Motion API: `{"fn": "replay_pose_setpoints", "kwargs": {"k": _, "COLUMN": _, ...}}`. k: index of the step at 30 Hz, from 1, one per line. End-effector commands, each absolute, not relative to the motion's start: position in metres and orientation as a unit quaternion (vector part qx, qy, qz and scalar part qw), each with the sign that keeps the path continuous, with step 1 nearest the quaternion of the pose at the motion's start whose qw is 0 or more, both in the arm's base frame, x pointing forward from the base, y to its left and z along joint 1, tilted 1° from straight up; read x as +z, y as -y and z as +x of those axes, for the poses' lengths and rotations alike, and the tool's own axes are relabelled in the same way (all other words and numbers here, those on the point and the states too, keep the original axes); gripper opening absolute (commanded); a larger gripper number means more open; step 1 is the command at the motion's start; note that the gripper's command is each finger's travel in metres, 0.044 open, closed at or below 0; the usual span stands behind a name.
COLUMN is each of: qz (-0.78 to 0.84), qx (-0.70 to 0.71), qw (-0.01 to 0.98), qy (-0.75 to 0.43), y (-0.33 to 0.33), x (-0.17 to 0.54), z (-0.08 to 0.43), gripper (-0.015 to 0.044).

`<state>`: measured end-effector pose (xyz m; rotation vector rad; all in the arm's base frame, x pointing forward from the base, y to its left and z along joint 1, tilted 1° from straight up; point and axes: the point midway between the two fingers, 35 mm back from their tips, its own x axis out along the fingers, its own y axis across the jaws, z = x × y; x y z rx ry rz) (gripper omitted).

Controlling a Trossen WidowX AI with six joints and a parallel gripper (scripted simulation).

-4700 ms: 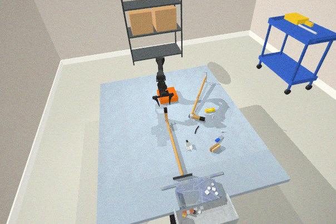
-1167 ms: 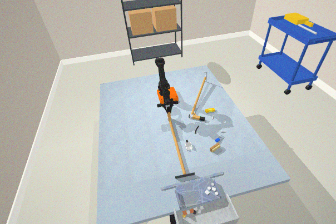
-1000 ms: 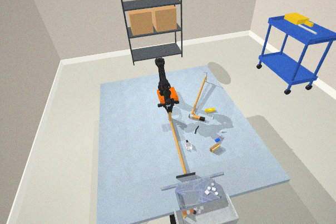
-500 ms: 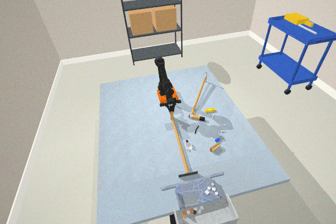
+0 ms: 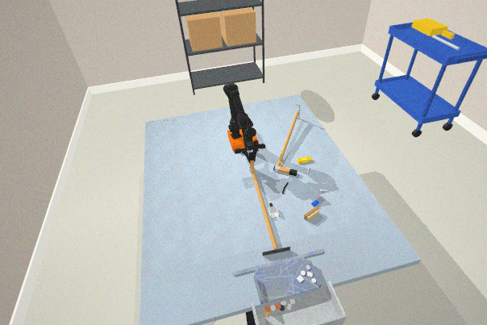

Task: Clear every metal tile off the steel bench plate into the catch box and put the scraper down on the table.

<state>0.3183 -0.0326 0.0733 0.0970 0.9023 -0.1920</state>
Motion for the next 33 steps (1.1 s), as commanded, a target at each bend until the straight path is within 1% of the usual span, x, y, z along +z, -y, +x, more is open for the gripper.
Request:
{"fn": "replay_pose_setpoints", "kwargs": {"k": 1, "qz": 0.046, "qx": -0.089, "qw": 0.896, "qy": -0.432, "y": 0.025, "x": 0.075, "z": 0.319, "gripper": 0.0000}}
{"fn": "replay_pose_setpoints", "kwargs": {"k": 33, "qz": 0.040, "qx": -0.070, "qw": 0.897, "qy": -0.435, "y": -0.006, "x": 0.077, "z": 0.324, "gripper": 0.0000}}
